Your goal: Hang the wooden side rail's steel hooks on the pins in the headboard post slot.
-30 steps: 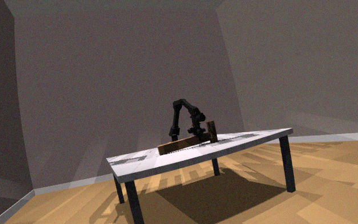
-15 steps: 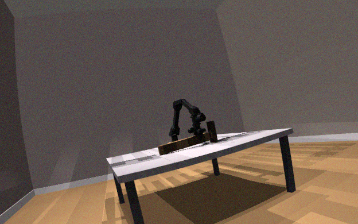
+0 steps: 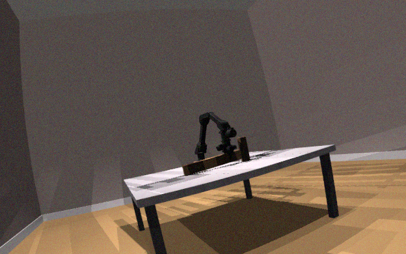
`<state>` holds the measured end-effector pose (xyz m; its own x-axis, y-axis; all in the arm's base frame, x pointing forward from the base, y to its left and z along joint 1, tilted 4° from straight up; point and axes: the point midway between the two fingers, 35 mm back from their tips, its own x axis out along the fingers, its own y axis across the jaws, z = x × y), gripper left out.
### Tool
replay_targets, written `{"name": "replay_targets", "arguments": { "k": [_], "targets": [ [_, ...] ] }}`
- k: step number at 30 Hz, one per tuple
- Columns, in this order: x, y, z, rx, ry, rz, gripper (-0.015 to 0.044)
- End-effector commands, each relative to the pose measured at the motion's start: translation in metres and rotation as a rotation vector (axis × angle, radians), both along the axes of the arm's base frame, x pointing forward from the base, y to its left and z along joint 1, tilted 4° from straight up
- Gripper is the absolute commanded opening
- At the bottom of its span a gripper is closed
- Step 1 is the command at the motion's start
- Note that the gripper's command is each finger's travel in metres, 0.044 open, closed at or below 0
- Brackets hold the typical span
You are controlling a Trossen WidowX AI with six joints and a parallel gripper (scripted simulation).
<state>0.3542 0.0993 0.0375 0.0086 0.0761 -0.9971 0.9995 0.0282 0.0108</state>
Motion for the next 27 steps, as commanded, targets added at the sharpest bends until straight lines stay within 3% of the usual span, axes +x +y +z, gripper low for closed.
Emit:
{"name": "replay_targets", "arguments": {
  "k": [1, 27],
  "targets": [
    [0.001, 0.001, 0.0028, 0.003, -0.012, -0.004, 0.0],
    [0.0014, 0.0033, 0.0053, 0.003, -0.012, -0.004, 0.0]
  ]
}}
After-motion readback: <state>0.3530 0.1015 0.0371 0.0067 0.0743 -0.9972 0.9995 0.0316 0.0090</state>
